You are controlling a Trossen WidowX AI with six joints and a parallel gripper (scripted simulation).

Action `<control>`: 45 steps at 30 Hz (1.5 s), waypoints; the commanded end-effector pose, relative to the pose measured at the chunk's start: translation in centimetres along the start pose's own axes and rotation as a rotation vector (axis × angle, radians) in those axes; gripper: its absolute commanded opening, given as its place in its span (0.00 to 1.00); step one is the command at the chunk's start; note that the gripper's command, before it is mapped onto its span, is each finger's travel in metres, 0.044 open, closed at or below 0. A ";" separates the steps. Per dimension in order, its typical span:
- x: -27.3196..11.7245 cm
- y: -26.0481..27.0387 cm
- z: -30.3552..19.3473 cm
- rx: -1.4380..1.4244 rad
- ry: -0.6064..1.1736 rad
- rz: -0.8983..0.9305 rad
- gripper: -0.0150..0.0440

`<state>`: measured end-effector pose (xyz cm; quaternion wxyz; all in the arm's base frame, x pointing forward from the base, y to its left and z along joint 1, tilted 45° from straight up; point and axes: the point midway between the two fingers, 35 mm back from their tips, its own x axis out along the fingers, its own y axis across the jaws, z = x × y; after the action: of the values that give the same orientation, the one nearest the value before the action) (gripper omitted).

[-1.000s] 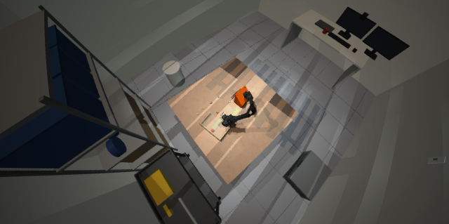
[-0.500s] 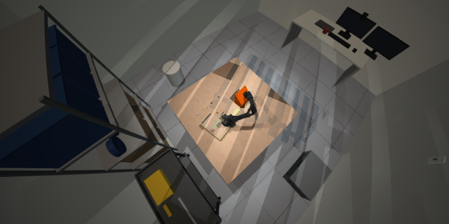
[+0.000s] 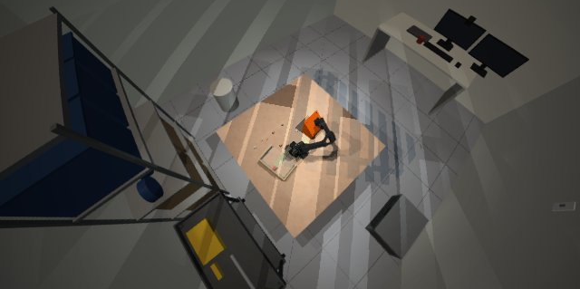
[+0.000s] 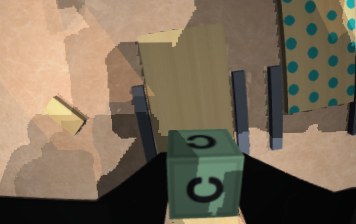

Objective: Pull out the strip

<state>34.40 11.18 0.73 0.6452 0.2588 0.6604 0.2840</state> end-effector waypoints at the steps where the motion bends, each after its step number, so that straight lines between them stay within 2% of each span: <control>1: -0.3 -0.1 -0.8 -0.004 0.003 0.002 0.25; 15: -0.3 -1.1 -5.2 -0.002 0.004 0.002 0.25; 18: -0.7 -1.1 -5.2 -0.002 0.004 0.001 0.25; 24: -3.8 -1.1 -5.2 -0.002 0.004 0.000 0.25; 45: -3.9 -1.1 -5.2 -0.002 0.004 0.000 0.25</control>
<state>29.32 7.46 2.65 0.6426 0.2609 0.6619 0.2844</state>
